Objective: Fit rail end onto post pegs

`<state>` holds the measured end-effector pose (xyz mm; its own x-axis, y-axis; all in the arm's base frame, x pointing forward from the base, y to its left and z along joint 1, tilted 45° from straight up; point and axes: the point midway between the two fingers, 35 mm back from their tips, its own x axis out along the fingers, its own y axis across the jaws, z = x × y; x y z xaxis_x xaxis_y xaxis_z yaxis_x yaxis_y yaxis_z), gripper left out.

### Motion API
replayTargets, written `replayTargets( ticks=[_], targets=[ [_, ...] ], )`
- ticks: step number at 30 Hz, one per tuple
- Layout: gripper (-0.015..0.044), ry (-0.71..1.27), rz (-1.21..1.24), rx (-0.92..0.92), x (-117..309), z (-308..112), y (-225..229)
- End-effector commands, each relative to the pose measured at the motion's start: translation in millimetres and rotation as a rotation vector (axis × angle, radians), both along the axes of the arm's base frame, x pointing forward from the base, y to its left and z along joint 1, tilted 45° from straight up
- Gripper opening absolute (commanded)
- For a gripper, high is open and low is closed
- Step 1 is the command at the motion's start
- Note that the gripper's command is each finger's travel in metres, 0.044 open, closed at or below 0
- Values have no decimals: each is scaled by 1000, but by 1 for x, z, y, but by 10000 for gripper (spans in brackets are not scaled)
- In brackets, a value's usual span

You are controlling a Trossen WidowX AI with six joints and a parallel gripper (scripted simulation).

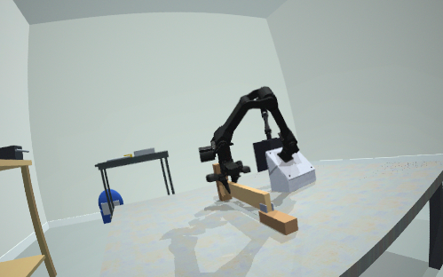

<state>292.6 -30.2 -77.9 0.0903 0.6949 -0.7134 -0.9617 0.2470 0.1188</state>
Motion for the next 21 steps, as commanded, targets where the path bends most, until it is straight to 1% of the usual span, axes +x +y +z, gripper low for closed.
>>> replayTargets(
  ticks=[1, 12, 16, 19, 21],
  targets=[
    [158, 0, 0, -1, 0, 0, 0],
    [440, 0, 0, -1, 0, 0, 0],
    [440, 0, 0, -2, 0, 2, 0],
    [440, -5, -3, -5, 4, 33, -1],
    [440, -7, -4, -6, 5, 42, 0]
  ],
)
